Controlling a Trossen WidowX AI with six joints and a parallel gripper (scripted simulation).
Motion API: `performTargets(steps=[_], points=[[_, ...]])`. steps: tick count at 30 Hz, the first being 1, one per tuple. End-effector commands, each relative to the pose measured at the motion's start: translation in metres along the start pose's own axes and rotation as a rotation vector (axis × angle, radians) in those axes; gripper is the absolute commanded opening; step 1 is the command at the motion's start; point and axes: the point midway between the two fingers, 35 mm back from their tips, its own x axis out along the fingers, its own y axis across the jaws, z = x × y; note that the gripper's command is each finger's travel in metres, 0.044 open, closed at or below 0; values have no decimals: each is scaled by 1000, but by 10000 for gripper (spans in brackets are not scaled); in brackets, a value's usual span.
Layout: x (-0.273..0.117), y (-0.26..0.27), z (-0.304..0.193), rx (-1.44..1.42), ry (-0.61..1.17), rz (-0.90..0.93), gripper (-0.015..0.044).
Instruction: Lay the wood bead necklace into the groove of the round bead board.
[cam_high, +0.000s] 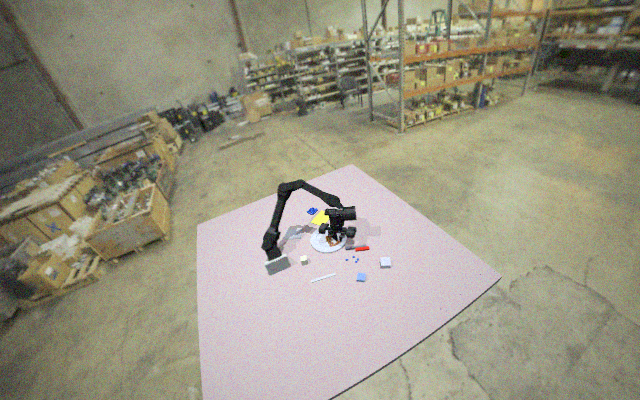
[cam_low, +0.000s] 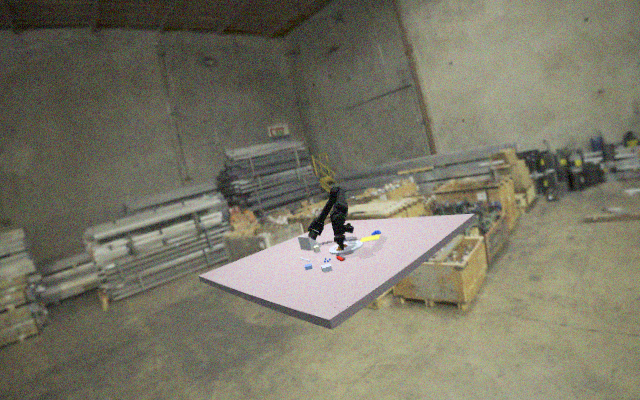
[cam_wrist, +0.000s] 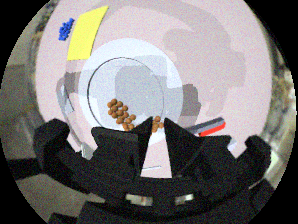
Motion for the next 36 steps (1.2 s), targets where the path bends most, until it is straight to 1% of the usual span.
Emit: performTargets(steps=[1,11,31,36], points=[[0,0,0,-1,0,0,62],[0,0,0,-1,0,0,0],[0,0,0,-1,0,0,0],[-10,1,0,3,-2,3,0]])
